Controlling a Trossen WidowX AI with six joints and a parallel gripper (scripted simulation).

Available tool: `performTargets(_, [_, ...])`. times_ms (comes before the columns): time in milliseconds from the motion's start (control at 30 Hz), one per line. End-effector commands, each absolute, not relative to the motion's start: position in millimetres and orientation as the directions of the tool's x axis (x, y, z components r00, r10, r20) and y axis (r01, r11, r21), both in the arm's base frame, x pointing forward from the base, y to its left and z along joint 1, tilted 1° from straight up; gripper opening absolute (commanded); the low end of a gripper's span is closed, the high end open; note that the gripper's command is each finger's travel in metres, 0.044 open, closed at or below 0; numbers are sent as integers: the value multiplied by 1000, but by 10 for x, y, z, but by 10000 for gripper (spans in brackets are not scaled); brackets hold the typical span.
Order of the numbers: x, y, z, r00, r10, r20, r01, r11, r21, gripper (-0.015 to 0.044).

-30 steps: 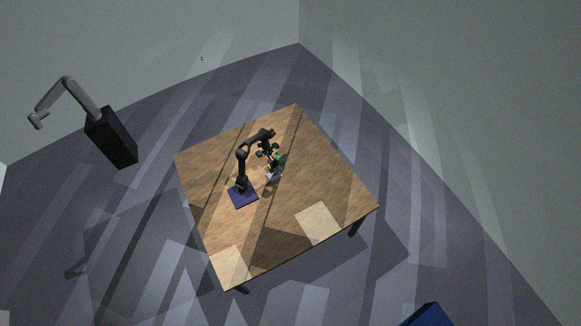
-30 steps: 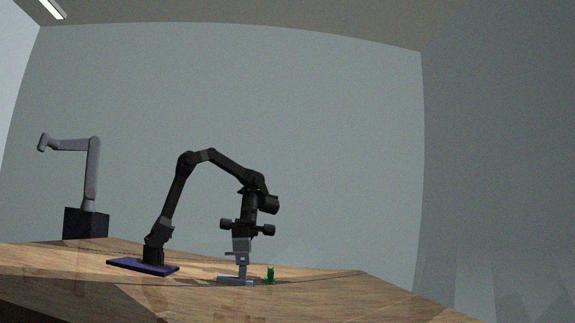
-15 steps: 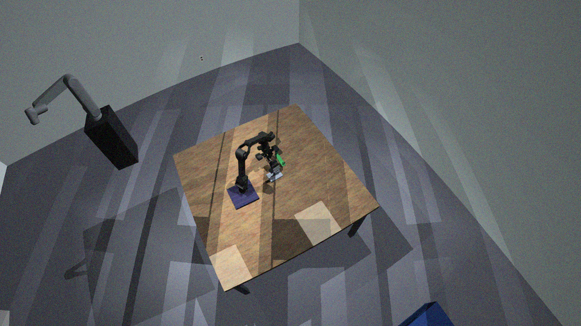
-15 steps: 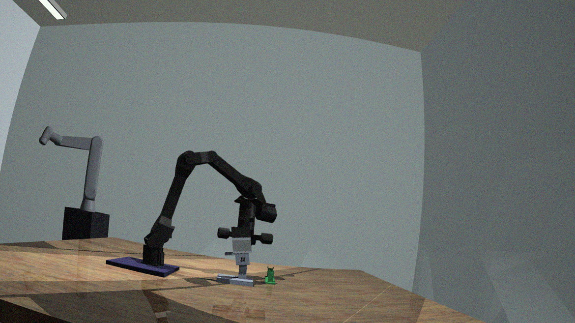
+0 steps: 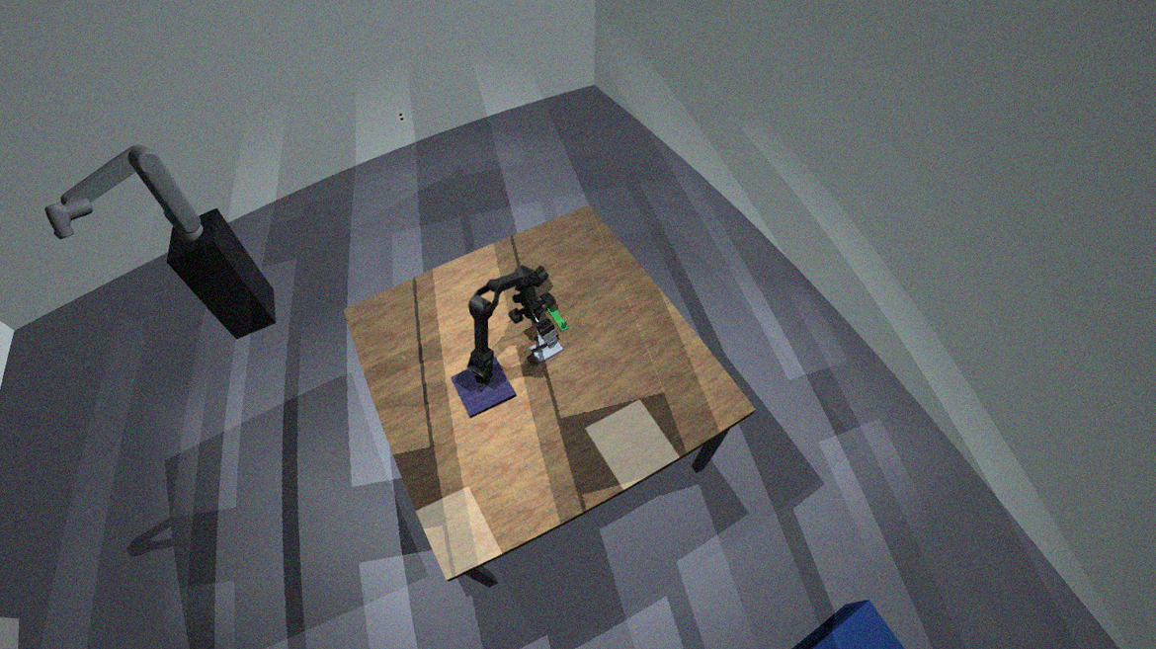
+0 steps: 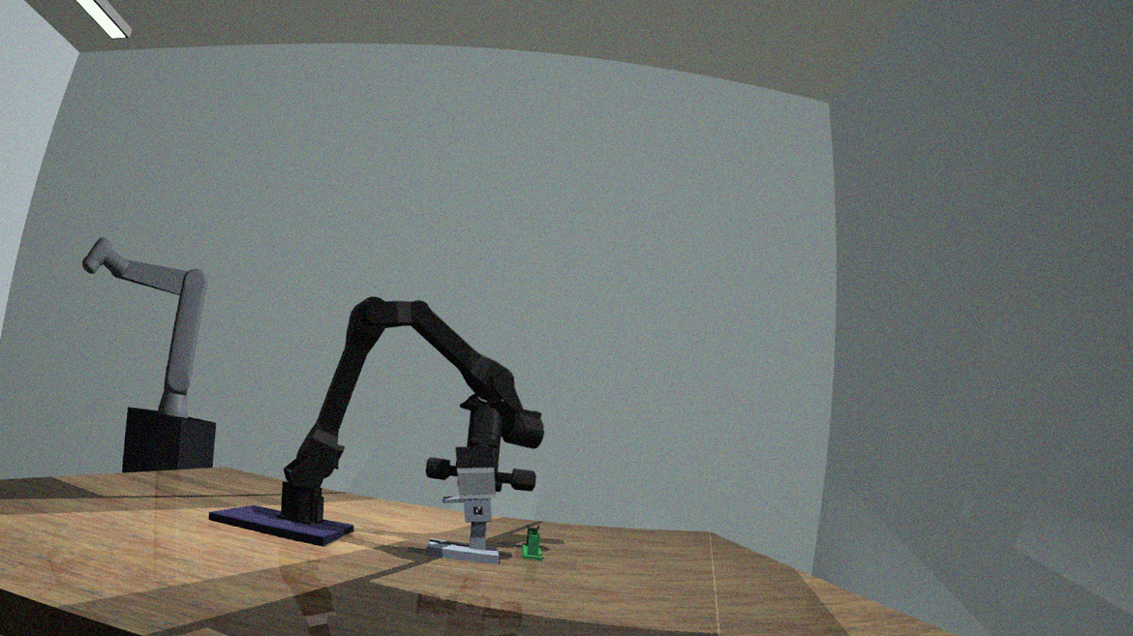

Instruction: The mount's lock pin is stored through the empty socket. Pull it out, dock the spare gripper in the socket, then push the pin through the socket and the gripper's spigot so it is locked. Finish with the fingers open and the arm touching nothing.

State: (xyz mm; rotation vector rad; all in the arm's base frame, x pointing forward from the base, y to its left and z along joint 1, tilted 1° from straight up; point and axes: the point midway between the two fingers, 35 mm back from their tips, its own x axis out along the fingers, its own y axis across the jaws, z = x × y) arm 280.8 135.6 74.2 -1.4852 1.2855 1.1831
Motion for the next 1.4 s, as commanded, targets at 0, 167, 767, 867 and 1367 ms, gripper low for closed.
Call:
performTargets(0, [2808, 1332, 772, 37, -211, -977, -990, -143, -6, 0])
performTargets(167, [2814, 1291, 749, 36, -211, -977, -990, -142, -6, 0])
performTargets(767, [2835, 1176, 748, 34, -211, -977, -990, -142, -4, 0])
performTargets(867, [2837, 1156, 746, 33, -211, -977, -990, -142, -3, 0])
performTargets(1367, [2859, 1060, 743, 30, -212, -977, -990, -142, 1, 0])
